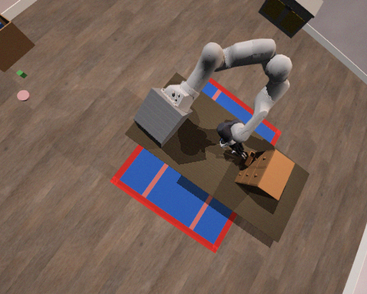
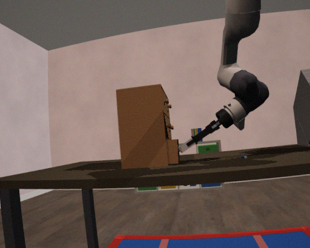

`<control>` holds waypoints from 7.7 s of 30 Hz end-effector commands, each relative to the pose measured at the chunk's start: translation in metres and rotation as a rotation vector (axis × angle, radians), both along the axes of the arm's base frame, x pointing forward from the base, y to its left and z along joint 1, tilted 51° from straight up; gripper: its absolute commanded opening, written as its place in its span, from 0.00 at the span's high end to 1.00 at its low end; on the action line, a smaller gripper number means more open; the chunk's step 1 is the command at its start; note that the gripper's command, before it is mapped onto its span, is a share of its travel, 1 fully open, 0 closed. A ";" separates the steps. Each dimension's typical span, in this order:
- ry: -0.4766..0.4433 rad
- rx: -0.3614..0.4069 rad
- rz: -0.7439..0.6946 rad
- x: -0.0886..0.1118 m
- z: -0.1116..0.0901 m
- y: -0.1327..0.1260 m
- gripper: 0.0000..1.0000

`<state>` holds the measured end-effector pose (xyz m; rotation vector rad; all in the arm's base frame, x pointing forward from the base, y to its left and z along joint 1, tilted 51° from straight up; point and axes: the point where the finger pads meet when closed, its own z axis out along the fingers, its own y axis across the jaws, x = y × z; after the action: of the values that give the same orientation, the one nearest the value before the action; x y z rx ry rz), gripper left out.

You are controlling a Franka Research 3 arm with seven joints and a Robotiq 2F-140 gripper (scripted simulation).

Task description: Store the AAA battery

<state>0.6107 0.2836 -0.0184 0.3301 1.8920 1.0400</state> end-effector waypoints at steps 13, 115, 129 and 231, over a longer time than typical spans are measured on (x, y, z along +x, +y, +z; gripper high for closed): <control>-0.005 -0.005 0.001 -0.019 -0.002 -0.002 0.92; -0.001 -0.005 0.006 -0.123 0.046 -0.094 0.80; 0.079 -0.029 0.108 -0.135 0.053 -0.106 0.80; 0.626 -0.200 0.809 -0.217 0.097 -0.187 0.00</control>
<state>0.3942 0.0963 0.0789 -0.3051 2.7836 1.3373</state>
